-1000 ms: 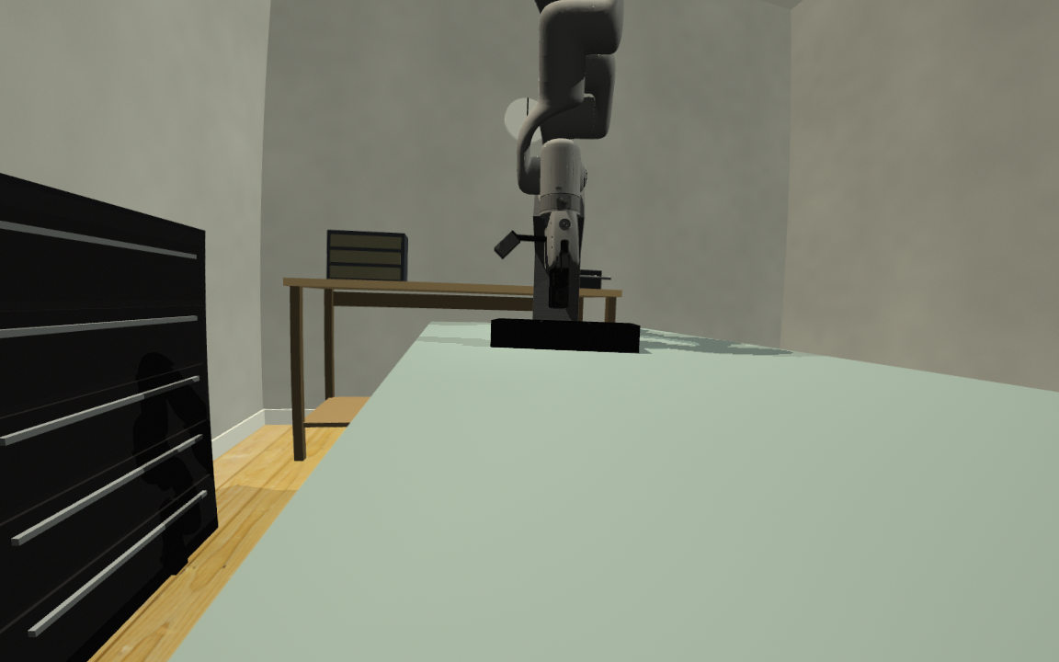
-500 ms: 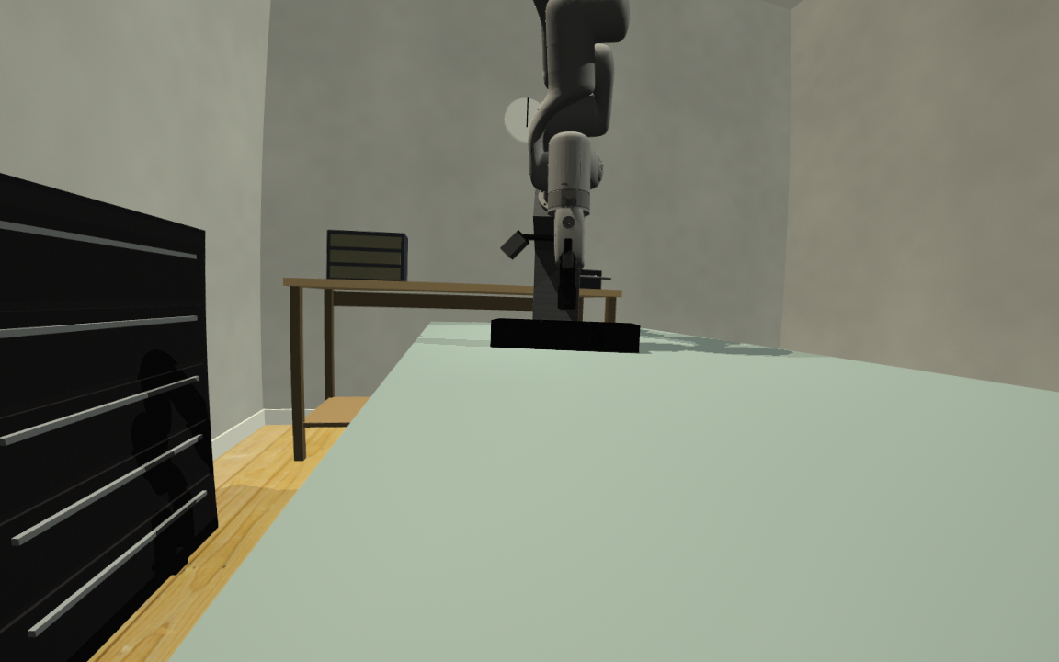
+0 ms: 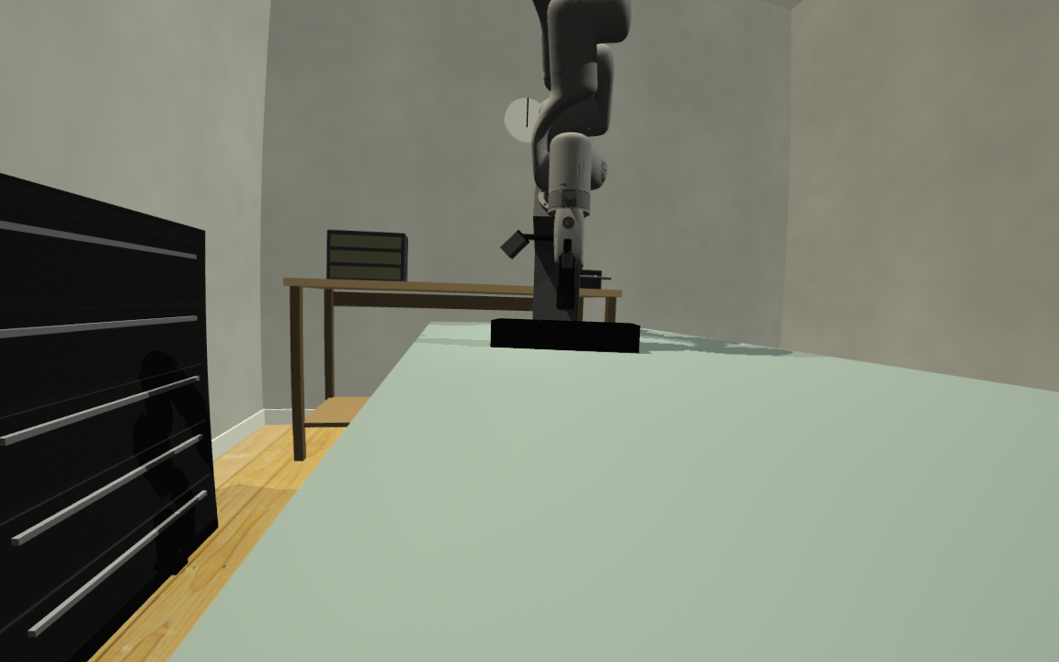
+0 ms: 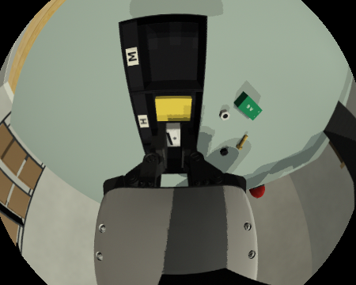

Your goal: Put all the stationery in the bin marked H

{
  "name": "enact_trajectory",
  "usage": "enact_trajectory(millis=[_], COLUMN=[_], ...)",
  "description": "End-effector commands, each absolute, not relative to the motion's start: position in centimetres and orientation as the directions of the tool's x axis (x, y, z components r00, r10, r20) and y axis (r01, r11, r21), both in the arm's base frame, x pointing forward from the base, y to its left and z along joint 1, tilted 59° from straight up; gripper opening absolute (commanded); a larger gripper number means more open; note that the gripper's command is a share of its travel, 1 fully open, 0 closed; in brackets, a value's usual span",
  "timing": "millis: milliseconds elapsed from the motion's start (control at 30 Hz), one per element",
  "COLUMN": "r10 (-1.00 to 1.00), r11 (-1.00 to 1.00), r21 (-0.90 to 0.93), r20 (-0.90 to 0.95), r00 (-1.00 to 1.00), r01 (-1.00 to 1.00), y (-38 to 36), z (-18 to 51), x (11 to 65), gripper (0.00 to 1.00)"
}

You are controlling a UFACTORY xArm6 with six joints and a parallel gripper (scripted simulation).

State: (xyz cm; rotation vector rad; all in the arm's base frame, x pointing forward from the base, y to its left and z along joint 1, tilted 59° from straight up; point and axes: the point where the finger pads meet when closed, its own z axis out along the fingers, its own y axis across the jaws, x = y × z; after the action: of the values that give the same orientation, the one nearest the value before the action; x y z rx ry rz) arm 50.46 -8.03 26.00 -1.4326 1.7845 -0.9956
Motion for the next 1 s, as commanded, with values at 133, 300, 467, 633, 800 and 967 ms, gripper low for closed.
enact_trajectory(millis=[133, 300, 467, 633, 800, 967], r10=[-0.978, -0.978, -0.978, -0.978, -0.978, -0.978], r11=[0.121, 0.121, 0.121, 0.121, 0.121, 0.121], r21=[-0.859, -0.859, -0.859, -0.859, -0.859, -0.859], r20=[-0.018, -0.018, -0.018, -0.018, -0.018, -0.018], r00=[-0.207, -0.207, -0.207, -0.207, -0.207, -0.207], r01=[-0.497, -0.497, -0.497, -0.497, -0.497, -0.497], y=[-8.0, -8.1, -8.3, -8.4, -8.6, -8.7], z=[26.0, 25.7, 25.2, 24.7, 24.2, 23.9], x=[50.4, 50.9, 51.8, 52.6, 53.5, 53.9], gripper=[0.0, 0.0, 0.0, 0.0, 0.0, 0.0])
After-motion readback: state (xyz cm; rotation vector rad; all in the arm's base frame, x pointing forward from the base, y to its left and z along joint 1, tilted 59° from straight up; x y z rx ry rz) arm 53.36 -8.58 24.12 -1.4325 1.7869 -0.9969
